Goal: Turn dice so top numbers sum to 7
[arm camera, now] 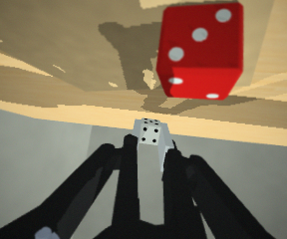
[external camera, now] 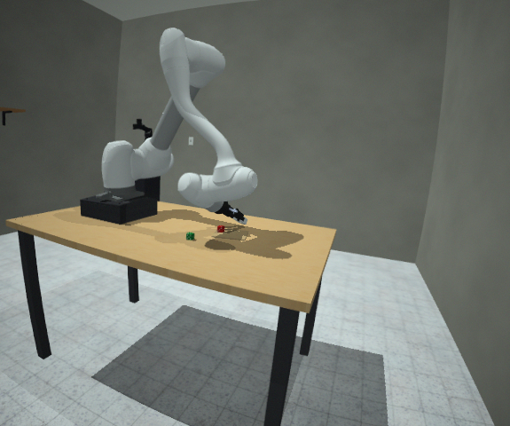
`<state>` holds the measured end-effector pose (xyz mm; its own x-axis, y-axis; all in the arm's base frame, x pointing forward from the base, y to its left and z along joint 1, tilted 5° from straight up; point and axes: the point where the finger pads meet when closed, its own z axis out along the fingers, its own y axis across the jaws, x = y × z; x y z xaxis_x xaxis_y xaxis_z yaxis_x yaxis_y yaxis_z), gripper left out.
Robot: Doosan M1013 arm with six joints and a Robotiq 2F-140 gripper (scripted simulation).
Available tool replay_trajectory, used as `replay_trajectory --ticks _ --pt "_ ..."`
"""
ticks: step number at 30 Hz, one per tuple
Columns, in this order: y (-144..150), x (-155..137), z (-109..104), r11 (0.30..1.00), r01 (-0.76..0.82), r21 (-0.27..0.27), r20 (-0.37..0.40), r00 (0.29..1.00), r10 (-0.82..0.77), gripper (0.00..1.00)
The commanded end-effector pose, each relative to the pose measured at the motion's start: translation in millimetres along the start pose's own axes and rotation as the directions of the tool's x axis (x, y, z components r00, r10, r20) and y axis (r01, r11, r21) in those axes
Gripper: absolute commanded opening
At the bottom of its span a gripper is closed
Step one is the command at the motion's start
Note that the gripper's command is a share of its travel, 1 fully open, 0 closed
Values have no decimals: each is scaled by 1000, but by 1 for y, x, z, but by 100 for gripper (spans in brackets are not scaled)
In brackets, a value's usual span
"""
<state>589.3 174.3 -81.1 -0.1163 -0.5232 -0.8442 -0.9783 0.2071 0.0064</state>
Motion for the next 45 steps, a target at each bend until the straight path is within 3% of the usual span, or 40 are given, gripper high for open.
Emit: replay_trajectory --ticks 1,45 --pt "-2 6 2 1000 -3 4 -6 1000 3 13" --pt "-2 15 6 1000 -3 4 -6 1000 3 13"
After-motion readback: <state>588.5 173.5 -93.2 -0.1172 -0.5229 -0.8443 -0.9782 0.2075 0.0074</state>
